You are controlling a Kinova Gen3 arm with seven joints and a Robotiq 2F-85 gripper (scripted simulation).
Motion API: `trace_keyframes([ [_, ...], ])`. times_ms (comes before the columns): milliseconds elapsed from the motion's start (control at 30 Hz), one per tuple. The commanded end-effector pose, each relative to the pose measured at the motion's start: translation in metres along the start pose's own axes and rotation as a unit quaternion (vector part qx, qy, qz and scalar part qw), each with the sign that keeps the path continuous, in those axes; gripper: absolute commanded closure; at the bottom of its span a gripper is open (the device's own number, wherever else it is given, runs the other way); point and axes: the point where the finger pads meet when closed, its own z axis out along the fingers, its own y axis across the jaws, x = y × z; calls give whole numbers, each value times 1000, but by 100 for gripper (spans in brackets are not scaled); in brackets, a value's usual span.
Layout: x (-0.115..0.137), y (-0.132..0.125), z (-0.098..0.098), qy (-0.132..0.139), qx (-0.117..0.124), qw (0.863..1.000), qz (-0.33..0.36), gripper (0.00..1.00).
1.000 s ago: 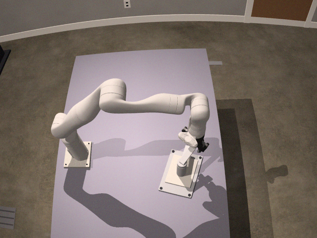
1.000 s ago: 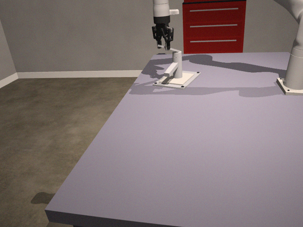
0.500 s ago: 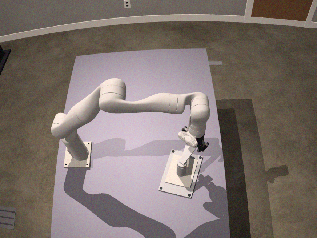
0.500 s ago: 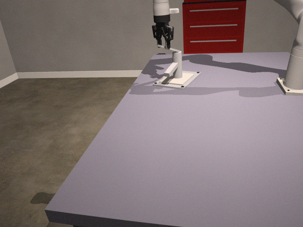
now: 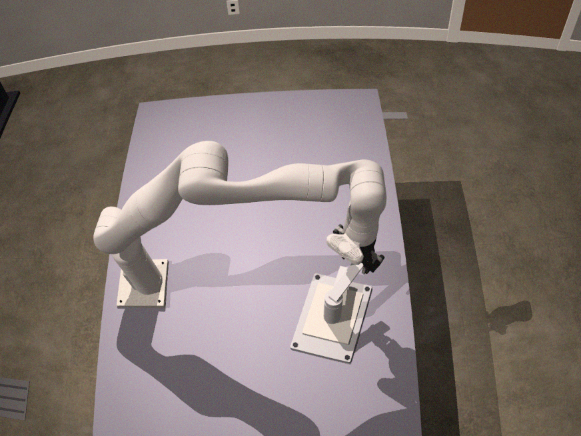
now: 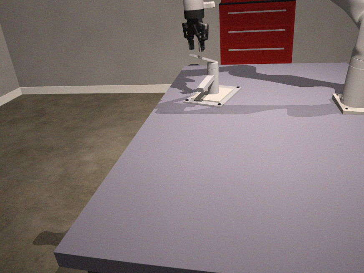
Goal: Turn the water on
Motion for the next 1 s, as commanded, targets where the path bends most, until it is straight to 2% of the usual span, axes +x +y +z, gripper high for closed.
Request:
trace_keyframes([
  [0,-2,-2,-13,-3,4,1000,0,32],
  [300,-2,-2,-32,-3,4,1000,0,32],
  [700,-1,-2,-37,-3,4,1000,0,32],
  [733,-1,-2,-37,-3,4,1000,0,90],
  [967,-1,-2,-37,-3,4,1000,0,90],
])
